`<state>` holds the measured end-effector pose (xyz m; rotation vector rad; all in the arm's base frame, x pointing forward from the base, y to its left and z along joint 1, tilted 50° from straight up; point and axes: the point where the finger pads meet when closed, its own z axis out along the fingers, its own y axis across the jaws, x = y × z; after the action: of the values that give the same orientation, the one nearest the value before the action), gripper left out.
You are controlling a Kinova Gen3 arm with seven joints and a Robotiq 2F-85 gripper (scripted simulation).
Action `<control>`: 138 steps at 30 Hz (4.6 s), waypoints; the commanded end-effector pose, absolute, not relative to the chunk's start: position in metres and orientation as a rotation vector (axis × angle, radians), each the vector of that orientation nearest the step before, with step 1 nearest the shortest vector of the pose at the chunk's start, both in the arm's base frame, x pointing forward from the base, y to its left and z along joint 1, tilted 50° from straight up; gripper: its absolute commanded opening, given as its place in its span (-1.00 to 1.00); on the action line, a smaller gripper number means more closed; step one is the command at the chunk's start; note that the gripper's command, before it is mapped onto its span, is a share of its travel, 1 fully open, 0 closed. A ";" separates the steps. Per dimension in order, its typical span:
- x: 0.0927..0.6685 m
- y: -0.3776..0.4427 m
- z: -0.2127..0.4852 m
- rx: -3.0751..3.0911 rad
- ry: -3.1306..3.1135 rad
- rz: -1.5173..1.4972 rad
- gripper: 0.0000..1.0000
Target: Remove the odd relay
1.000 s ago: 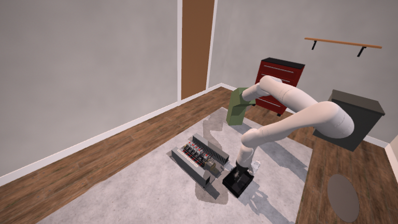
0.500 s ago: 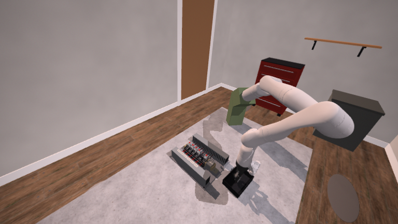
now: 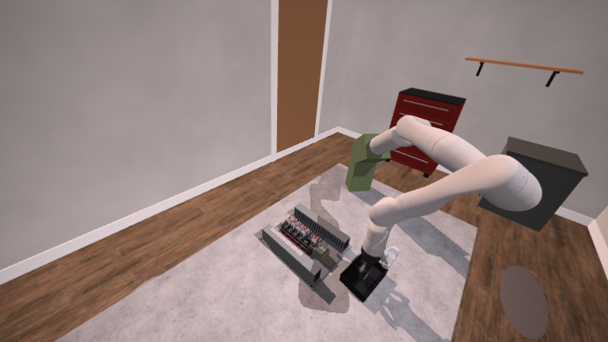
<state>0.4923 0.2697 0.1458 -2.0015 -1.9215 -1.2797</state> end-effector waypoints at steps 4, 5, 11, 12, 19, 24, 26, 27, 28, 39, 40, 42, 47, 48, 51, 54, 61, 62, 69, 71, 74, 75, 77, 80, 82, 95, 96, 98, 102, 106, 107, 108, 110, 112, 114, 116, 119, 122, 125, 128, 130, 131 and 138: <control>0.495 0.269 0.148 -2.011 -1.913 -1.286 -1.00; 0.495 0.269 0.148 -2.011 -1.913 -1.286 -1.00; 0.495 0.269 0.148 -2.011 -1.913 -1.286 -1.00; 0.495 0.269 0.148 -2.011 -1.913 -1.286 -1.00; 0.495 0.269 0.148 -2.011 -1.913 -1.286 -1.00; 0.495 0.269 0.148 -2.011 -1.913 -1.286 -1.00; 0.495 0.269 0.148 -2.011 -1.913 -1.286 -1.00; 0.495 0.269 0.148 -2.011 -1.913 -1.286 -1.00; 0.495 0.269 0.148 -2.011 -1.913 -1.286 -1.00; 0.495 0.269 0.148 -2.011 -1.913 -1.286 0.22; 0.495 0.269 0.148 -2.011 -1.913 -1.286 0.22; 0.495 0.269 0.148 -2.011 -1.913 -1.286 0.22; 0.495 0.269 0.148 -2.011 -1.913 -1.286 0.22; 0.495 0.269 0.148 -2.011 -1.913 -1.286 0.22; 0.495 0.269 0.148 -2.011 -1.913 -1.286 0.22; 0.495 0.269 0.148 -2.011 -1.913 -1.286 0.22; 0.495 0.269 0.148 -2.011 -1.913 -1.286 0.22; 0.495 0.269 0.148 -2.011 -1.913 -1.286 0.22; 0.495 0.269 0.148 -2.011 -1.913 -1.286 0.22; 0.495 0.269 0.148 -2.011 -1.913 -1.286 0.22; 0.495 0.269 0.148 -2.011 -1.913 -1.286 0.22; 0.495 0.269 0.148 -2.011 -1.913 -1.286 0.22; 0.495 0.269 0.148 -2.011 -1.913 -1.286 0.22; 0.495 0.269 0.148 -2.011 -1.913 -1.286 0.22; 0.495 0.269 0.148 -2.011 -1.913 -1.286 0.22; 0.495 0.269 0.148 -2.011 -1.913 -1.286 0.22; 0.495 0.269 0.148 -2.011 -1.913 -1.286 0.22; 0.495 0.269 0.148 -2.011 -1.913 -1.286 0.22; 0.495 0.269 0.148 -2.011 -1.913 -1.286 0.22; 0.495 0.269 0.148 -2.011 -1.913 -1.286 0.22; 0.495 0.269 0.148 -2.011 -1.913 -1.286 0.22; 0.495 0.269 0.148 -2.011 -1.913 -1.286 0.22; 0.495 0.269 0.148 -2.011 -1.913 -1.286 0.22; 0.495 0.269 0.148 -2.011 -1.913 -1.286 0.22; 0.495 0.269 0.148 -2.011 -1.913 -1.286 0.22; 0.495 0.269 0.148 -2.011 -1.913 -1.286 0.22; 0.494 0.269 0.149 -2.011 -1.913 -1.286 0.22; 0.494 0.269 0.149 -2.011 -1.913 -1.286 0.22; 0.494 0.268 0.149 -2.011 -1.913 -1.286 0.22; 0.494 0.268 0.150 -2.011 -1.913 -1.286 0.22; 0.493 0.268 0.150 -2.011 -1.913 -1.286 0.22; 0.493 0.268 0.150 -2.011 -1.913 -1.286 0.22; 0.492 0.267 0.151 -2.011 -1.913 -1.286 0.22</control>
<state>0.4928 0.2704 0.1506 -1.9976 -1.9210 -1.2907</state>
